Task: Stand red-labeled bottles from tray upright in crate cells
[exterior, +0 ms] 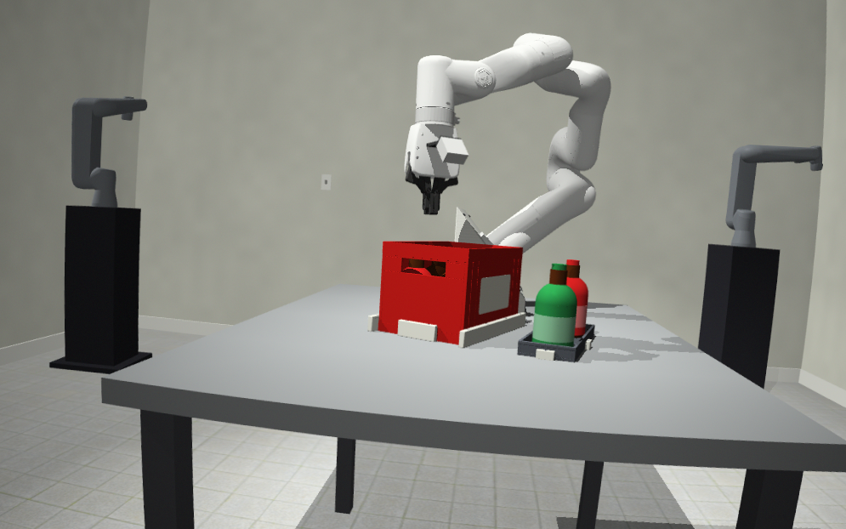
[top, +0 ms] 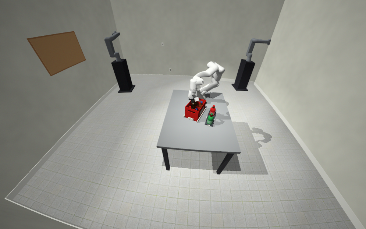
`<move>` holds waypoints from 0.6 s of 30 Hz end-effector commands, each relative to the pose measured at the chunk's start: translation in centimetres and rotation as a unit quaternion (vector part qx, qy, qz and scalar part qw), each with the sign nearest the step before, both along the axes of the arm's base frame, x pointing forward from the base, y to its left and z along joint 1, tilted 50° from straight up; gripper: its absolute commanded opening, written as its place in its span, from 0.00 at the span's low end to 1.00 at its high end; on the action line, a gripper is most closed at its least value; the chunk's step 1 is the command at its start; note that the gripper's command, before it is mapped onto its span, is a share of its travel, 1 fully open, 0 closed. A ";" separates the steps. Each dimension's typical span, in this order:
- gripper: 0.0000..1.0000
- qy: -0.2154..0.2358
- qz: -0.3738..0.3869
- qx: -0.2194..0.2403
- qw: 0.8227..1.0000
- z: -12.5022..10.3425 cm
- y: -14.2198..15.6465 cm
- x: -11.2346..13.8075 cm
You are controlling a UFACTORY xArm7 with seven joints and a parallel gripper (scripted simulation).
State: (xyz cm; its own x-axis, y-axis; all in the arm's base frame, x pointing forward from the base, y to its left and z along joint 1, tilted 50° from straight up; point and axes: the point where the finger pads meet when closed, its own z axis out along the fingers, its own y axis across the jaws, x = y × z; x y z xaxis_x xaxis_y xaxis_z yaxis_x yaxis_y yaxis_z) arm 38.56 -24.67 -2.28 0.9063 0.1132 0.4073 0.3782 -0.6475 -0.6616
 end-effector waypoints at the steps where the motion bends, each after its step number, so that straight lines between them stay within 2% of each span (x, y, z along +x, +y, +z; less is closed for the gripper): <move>1: 0.00 -0.039 -0.017 0.009 0.999 6.9 1.3 1.6; 4: 0.00 -0.072 -0.022 0.015 0.997 9.3 2.6 1.7; 6: 0.00 -0.078 -0.018 0.013 0.997 11.0 3.9 1.6; 8: 0.00 -0.066 -0.010 0.008 0.998 12.3 5.5 1.3; 14: 0.00 0.003 0.004 -0.007 1.000 14.7 10.8 -0.5; 16: 0.00 0.003 0.004 -0.007 1.000 14.7 10.8 -0.5; 17: 0.00 0.010 0.005 -0.008 1.000 16.1 13.3 -1.1; 18: 0.00 0.013 0.005 -0.009 1.000 16.5 14.0 -1.4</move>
State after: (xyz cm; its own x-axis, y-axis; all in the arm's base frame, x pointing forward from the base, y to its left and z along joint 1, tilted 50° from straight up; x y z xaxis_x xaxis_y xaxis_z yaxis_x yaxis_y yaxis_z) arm 38.66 -15.02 10.37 0.8982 0.1339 0.4188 0.4031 -0.6310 -0.6628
